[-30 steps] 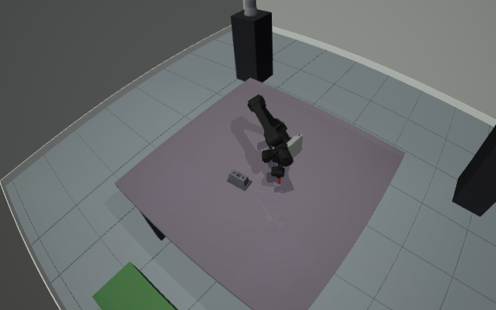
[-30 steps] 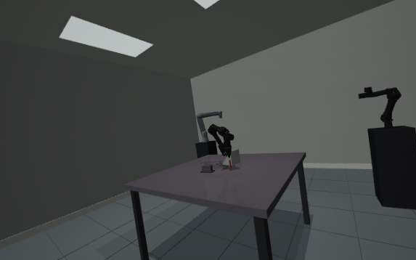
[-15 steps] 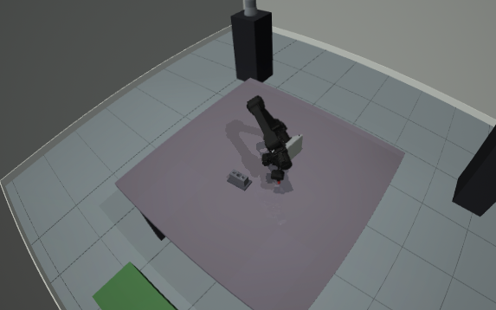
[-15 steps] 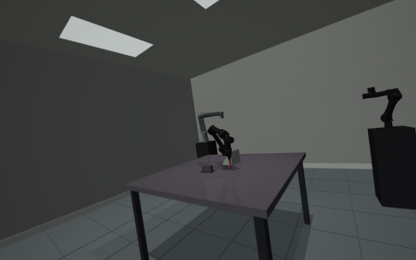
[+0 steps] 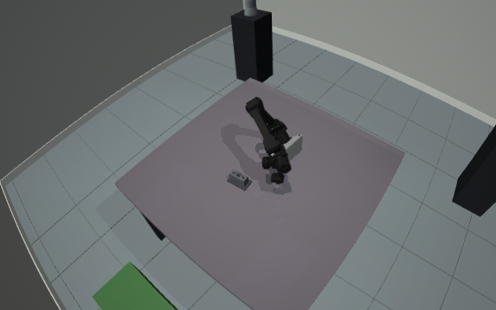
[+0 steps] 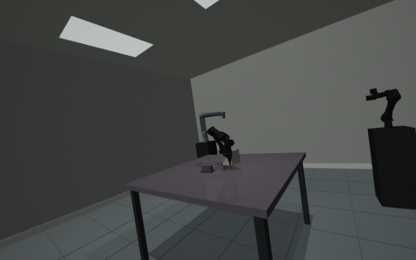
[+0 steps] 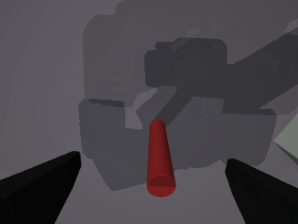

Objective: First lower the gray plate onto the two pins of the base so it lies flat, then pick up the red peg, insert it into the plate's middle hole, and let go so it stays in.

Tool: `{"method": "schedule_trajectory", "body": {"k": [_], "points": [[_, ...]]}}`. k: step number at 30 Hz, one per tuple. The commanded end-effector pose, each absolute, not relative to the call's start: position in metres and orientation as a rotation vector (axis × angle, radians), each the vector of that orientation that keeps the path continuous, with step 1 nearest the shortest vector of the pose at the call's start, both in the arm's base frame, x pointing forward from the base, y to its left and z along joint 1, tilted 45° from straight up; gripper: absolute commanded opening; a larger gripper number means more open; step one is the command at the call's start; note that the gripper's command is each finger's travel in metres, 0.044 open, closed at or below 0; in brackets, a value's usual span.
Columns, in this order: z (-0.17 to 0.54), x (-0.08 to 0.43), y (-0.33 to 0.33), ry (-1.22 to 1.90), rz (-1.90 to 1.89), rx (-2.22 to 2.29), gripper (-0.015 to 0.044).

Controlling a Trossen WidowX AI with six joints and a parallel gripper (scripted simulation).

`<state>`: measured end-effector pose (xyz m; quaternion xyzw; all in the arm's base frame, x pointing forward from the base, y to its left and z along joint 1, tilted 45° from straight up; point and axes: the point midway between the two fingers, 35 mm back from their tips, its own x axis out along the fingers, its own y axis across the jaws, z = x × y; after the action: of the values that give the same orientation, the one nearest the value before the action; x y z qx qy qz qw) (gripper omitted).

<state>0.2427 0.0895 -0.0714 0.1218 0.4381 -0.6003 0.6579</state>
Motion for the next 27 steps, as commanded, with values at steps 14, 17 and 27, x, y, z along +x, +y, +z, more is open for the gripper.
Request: {"method": "schedule_trajectory", "body": {"k": [14,17,27], "points": [[-0.0836,0.238,0.0757,0.994,-1.363,0.259,0.0309],[-0.0836,0.238,0.0757,0.994,-1.363,0.259,0.023],[-0.0836,0.238,0.0757,0.994,-1.363,0.259,0.0]]}}
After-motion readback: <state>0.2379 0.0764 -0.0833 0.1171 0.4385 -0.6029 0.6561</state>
